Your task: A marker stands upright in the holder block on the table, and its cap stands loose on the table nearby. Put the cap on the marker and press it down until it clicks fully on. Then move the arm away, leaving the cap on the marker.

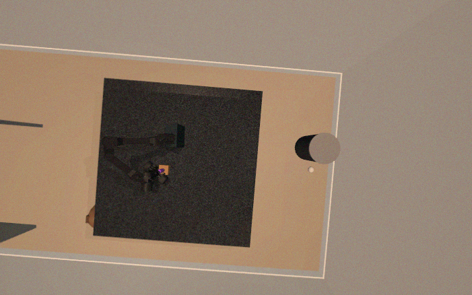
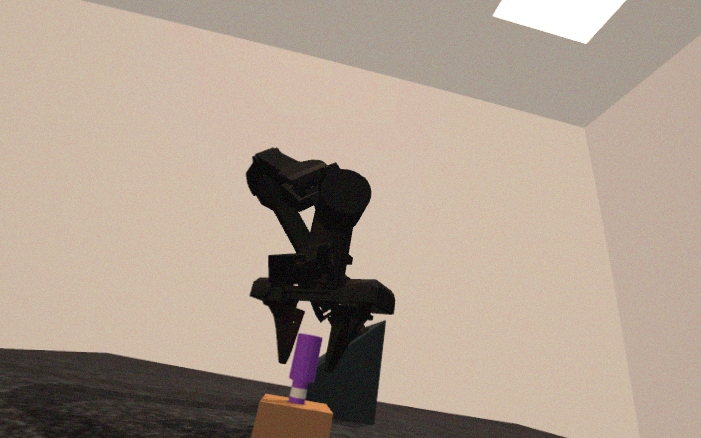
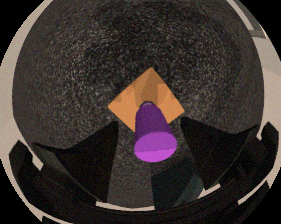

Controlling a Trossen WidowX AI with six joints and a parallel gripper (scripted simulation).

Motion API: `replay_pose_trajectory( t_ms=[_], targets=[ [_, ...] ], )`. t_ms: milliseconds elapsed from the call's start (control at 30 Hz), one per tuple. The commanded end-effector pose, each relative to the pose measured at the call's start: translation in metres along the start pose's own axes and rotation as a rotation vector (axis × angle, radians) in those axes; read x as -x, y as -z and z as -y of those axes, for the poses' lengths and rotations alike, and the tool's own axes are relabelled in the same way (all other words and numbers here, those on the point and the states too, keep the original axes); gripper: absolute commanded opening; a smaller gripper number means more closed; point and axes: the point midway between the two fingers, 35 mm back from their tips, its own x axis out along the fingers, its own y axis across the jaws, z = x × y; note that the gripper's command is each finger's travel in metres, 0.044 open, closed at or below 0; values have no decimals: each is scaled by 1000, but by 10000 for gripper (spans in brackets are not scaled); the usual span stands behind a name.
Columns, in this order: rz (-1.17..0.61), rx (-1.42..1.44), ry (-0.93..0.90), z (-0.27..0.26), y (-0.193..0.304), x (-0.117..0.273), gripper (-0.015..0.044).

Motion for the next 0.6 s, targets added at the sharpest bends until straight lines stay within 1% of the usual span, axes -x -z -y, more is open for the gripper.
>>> replay_pose_trajectory(
  t_ms=[0,33,133,233,300,467,533,567],
  targets=[
    [0,0,0,0,0,0,420],
    [0,0,0,0,0,0,440],
    [-1,0,-2,-1,-1,9,440],
    [-4,1,-4,-3,-1,53,440],
    [-3,1,-2,-1,0,73,440],
    [-2,1,-2,-1,0,75,440],
    [-2,63,-2,-1,0,74,388],
    [-2,142,-2,-1,0,73,361]
  ],
)
